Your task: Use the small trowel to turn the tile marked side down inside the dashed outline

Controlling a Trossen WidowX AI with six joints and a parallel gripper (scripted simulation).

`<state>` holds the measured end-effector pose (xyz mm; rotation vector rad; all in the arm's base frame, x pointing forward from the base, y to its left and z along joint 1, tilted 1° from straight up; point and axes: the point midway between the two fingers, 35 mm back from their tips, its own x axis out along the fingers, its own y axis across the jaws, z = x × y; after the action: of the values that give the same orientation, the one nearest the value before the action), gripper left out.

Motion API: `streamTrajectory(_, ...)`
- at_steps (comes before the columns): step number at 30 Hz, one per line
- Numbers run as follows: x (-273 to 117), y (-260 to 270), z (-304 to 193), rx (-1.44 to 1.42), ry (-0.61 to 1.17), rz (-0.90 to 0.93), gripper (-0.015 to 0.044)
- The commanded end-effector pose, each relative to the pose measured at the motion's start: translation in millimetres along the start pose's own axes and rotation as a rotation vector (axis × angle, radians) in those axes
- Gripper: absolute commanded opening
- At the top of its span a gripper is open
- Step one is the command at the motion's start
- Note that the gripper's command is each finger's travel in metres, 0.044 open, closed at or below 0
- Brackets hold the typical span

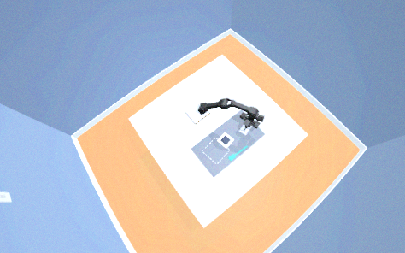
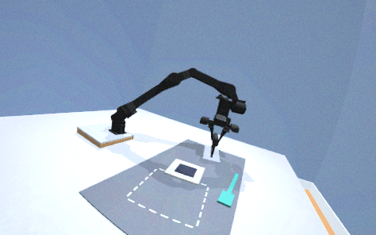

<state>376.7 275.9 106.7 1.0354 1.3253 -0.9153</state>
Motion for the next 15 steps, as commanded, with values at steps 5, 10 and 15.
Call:
streamTrajectory(5, 0.2, 0.0, 0.7, 0.012, -0.002, 0.0, 0.027)
streamTrajectory(10, 0.2, 0.0, 0.7, 0.012, -0.002, 0.0, 0.027)
streamTrajectory(15, 0.2, 0.0, 0.7, 0.012, -0.002, 0.0, 0.027)
